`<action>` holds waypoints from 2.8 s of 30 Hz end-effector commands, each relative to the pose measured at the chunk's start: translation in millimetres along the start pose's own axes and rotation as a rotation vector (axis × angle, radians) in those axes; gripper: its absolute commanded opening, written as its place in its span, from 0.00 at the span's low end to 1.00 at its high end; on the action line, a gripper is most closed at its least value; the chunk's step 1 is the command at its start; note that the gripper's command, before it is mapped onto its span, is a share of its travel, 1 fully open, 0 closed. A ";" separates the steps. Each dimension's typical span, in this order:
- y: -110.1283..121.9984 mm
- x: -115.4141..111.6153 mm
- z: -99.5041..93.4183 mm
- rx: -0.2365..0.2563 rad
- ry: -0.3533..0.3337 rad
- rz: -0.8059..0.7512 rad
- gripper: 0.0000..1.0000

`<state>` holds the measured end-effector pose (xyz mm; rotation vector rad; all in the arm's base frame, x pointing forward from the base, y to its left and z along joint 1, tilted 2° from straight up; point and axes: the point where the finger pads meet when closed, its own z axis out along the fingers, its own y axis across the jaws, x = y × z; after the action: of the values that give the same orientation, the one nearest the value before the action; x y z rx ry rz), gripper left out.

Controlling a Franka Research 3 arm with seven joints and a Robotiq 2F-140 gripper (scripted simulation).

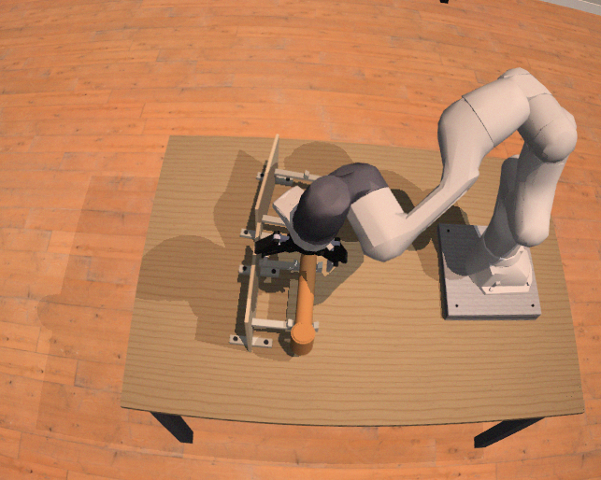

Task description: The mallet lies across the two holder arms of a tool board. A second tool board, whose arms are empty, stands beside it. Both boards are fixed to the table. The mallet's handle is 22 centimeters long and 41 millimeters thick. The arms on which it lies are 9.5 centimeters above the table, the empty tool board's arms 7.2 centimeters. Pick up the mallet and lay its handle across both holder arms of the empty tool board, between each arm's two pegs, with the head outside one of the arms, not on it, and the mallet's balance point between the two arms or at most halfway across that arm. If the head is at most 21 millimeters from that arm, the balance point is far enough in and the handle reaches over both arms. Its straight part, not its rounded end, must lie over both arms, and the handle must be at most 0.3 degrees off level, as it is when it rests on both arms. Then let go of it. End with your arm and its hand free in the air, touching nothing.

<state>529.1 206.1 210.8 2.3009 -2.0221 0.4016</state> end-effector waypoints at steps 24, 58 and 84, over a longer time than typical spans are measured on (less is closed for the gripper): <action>27.8 -72.6 4.4 -0.110 -0.195 0.027 1.00; 29.2 -76.5 24.1 -0.109 -0.196 0.026 1.00; 33.5 -83.7 57.1 -0.109 -0.197 0.024 1.00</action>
<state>494.5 269.6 136.3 2.3385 -2.0876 0.0583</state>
